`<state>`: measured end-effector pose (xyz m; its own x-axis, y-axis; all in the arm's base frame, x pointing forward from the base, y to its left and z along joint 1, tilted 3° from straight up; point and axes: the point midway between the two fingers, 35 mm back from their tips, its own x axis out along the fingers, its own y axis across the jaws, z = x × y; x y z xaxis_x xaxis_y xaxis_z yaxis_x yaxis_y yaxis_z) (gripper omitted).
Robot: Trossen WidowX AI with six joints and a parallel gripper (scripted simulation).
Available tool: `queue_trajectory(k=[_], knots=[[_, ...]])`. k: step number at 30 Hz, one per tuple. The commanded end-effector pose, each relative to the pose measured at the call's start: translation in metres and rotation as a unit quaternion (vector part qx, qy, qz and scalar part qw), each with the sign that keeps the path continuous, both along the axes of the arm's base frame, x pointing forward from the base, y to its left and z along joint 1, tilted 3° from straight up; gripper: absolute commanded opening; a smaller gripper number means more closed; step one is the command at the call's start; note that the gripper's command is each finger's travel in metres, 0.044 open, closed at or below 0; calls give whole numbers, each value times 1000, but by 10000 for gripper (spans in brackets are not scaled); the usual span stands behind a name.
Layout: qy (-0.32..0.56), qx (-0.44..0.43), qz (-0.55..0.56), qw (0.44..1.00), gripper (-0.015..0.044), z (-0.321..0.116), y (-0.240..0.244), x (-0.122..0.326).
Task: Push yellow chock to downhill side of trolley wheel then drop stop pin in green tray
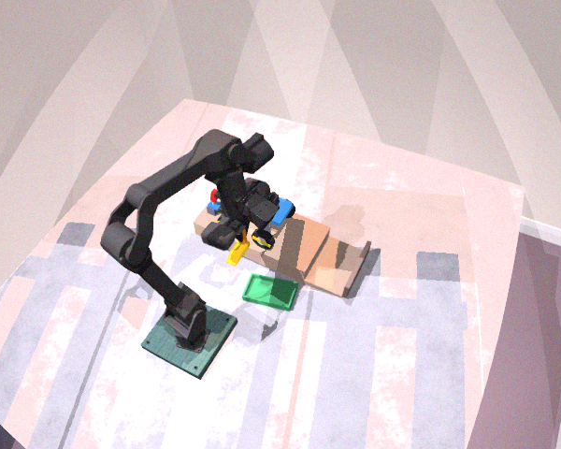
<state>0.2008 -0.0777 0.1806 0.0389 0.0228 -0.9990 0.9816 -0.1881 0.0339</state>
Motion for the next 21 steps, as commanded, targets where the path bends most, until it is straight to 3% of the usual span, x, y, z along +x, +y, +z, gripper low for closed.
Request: queue_trajectory(k=[1, 21], knots=[[-3, 0, 2, 1000, 0, 0, -13, 2], [-3, -3, 2, 1000, 0, -7, -98, 4]])
